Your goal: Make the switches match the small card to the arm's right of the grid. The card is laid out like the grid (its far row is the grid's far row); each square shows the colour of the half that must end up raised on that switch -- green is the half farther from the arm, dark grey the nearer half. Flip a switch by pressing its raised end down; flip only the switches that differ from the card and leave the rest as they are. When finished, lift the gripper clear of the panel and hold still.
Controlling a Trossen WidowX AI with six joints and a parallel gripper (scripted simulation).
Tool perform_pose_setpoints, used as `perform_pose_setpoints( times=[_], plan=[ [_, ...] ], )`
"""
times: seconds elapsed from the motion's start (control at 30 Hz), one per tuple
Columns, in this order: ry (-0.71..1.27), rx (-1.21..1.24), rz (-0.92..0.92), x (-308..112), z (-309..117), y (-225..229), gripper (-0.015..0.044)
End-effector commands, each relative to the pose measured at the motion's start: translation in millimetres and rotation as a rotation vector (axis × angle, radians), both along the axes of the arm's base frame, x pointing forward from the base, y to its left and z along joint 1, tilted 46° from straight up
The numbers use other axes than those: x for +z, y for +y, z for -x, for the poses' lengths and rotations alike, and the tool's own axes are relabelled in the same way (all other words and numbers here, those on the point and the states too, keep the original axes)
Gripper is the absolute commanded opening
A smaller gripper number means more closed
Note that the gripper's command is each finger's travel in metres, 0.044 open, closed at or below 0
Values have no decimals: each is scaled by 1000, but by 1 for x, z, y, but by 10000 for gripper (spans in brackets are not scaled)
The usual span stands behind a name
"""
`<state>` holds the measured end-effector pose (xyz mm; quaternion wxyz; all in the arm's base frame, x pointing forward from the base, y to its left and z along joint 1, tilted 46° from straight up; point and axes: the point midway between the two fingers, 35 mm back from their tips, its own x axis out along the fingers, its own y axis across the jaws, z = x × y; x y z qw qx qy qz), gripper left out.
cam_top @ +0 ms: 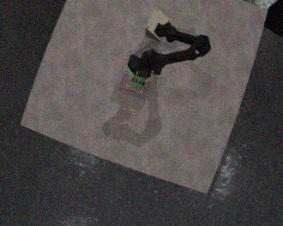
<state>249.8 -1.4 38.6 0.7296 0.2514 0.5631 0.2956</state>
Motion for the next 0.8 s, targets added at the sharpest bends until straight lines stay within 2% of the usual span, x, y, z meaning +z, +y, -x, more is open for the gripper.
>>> perform_pose_setpoints(
  times=[0.0, 0.77],
  plan=[
    [0, -4, -4, 0, 0, 1, 0],
    [0, -4, -4, -2, -1, 3, 0]
  ],
)
